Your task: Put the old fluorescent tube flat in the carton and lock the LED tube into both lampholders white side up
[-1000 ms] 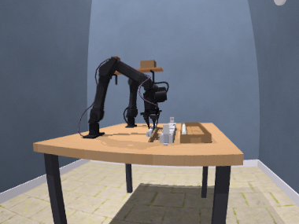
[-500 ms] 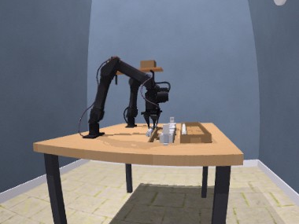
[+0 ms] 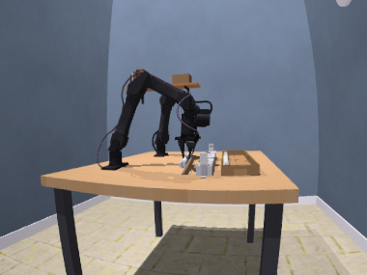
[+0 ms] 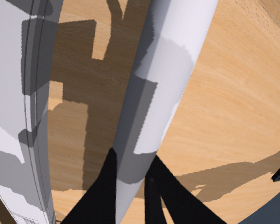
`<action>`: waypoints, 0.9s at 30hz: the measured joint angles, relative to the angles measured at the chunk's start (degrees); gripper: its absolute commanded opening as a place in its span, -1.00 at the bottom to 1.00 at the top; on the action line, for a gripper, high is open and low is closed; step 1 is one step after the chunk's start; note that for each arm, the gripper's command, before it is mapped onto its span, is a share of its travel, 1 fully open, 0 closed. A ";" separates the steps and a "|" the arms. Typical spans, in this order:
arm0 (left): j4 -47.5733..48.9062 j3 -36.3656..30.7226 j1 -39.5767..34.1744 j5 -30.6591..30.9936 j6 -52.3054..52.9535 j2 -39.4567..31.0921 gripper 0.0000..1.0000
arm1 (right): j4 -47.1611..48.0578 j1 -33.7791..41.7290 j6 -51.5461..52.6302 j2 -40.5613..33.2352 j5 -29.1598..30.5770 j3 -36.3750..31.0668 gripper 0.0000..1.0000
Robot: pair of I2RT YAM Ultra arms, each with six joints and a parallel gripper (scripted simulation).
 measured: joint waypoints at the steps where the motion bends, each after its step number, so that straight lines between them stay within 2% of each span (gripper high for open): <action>1: -0.28 0.28 0.11 0.20 0.13 0.24 -0.78 | -0.46 0.00 0.00 0.28 0.00 0.48 -0.78; 27: -2.67 2.27 1.01 1.95 1.20 1.86 -0.78 | -3.78 0.02 0.09 2.62 0.02 3.39 -0.78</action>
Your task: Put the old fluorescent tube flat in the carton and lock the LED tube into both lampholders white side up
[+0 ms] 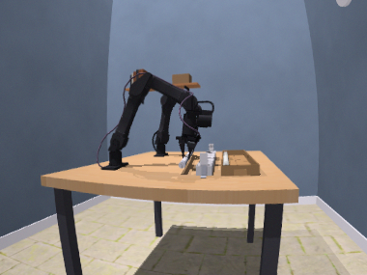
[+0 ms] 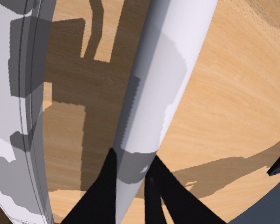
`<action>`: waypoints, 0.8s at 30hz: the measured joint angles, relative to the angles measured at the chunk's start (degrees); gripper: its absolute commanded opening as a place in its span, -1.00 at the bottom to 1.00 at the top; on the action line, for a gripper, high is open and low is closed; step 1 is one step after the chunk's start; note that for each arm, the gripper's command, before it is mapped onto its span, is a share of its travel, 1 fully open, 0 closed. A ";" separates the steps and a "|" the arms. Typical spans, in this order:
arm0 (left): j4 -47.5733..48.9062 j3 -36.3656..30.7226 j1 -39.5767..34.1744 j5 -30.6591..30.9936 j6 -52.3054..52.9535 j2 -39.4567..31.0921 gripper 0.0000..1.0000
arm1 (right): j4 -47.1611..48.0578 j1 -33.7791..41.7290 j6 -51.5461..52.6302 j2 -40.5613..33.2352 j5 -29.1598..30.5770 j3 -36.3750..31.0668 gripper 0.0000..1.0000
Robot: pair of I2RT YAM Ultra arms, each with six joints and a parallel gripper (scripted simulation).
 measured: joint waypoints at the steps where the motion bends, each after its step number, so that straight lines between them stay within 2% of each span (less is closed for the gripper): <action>1: -0.13 0.22 0.13 0.13 0.13 0.22 -0.78 | -0.20 0.00 0.00 0.35 0.00 0.28 -0.78; 12: -3.13 3.21 1.42 2.03 1.60 2.75 -0.78 | -4.42 0.02 0.00 3.74 0.00 4.81 -0.78; 24: -4.28 4.17 1.66 2.62 2.05 3.48 -0.78 | -5.95 0.00 0.02 4.42 0.04 5.97 -0.78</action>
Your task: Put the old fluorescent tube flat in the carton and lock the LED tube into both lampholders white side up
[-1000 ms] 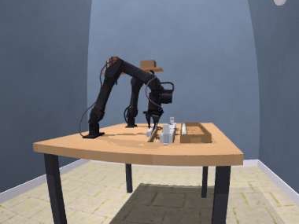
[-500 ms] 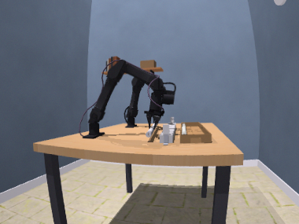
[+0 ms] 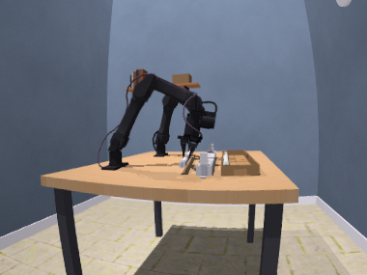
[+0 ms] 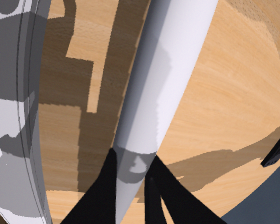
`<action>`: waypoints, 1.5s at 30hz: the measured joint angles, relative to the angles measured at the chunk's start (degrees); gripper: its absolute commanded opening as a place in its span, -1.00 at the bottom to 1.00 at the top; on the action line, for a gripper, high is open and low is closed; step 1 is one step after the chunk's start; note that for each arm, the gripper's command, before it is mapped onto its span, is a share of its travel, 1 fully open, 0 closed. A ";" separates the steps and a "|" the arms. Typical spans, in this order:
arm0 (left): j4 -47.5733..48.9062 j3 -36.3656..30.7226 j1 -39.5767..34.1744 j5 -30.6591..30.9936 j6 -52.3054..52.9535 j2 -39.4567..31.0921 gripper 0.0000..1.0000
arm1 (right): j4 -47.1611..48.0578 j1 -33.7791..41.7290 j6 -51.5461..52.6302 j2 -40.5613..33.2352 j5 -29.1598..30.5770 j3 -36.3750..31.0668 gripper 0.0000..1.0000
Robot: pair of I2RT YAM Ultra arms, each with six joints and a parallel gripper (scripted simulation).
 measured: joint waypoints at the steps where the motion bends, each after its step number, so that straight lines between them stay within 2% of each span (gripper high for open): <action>1: -0.02 -0.02 0.09 0.13 0.07 0.11 -0.78 | -0.15 0.04 0.00 0.17 0.00 0.17 -0.78; 8: -0.70 0.55 0.31 0.57 0.39 0.50 -0.78 | -1.05 0.04 0.00 0.81 0.00 1.05 -0.78; 22: -4.52 4.37 1.77 2.78 2.25 4.07 -0.78 | -6.36 0.04 0.00 5.51 0.00 6.86 -0.78; 45: -6.19 5.70 2.25 3.89 3.06 5.33 -0.78 | -8.72 0.04 0.04 7.08 0.02 8.87 -0.78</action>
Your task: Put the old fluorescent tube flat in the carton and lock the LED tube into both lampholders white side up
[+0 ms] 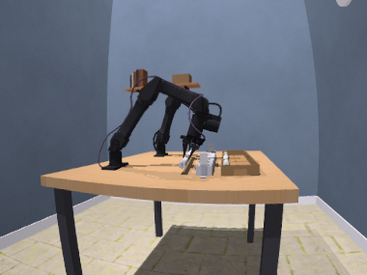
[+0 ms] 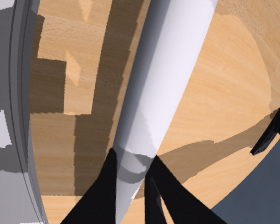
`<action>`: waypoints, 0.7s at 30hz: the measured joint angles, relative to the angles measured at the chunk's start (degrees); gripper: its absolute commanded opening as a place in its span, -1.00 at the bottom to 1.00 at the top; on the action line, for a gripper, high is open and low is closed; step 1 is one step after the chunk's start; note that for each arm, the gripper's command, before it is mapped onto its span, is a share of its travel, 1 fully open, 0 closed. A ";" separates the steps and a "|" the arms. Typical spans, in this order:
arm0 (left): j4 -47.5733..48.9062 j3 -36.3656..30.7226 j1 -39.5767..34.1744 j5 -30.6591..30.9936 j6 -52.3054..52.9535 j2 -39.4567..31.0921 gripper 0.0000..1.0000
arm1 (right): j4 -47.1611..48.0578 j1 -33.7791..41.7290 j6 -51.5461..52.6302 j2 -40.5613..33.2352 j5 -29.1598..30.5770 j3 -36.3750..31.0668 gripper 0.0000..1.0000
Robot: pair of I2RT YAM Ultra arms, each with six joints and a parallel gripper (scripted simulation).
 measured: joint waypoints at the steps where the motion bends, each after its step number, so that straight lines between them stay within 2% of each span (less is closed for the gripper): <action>1: -0.13 0.11 0.09 0.13 0.11 0.22 -0.78 | -0.17 0.02 0.00 0.26 0.00 0.20 -0.78; 21: -0.96 1.07 0.35 0.66 0.72 1.51 -0.78 | -1.49 -0.02 0.00 1.75 0.00 1.81 -0.78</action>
